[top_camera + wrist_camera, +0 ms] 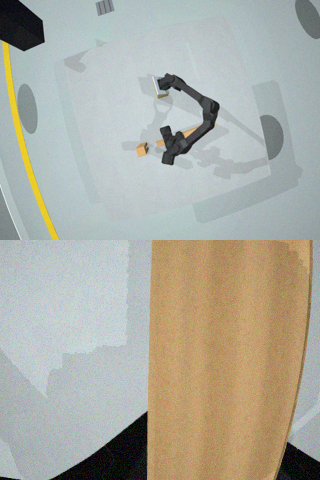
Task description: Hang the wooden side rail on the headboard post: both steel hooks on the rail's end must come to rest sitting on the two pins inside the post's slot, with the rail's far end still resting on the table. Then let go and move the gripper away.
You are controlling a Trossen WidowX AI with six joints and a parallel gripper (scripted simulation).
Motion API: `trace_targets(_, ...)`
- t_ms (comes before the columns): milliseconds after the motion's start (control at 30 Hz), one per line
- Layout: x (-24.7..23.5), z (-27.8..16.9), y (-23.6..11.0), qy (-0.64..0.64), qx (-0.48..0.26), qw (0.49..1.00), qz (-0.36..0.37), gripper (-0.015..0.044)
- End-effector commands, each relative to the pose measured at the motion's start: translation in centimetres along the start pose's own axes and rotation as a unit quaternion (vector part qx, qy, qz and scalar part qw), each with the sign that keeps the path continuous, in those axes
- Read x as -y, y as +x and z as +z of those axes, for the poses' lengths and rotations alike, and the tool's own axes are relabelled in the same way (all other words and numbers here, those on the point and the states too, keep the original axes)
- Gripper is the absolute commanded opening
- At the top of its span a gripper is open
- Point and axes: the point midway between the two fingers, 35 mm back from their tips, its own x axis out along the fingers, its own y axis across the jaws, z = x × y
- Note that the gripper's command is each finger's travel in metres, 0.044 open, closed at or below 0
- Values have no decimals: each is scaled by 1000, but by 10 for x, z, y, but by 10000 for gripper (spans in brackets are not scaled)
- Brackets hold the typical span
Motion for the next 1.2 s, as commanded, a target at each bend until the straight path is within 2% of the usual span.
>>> trace_targets(0,2,-3,-3,-3,-2,1000,-6,0)
trace_targets(1167,1,-6,-3,-3,-2,1000,-6,0)
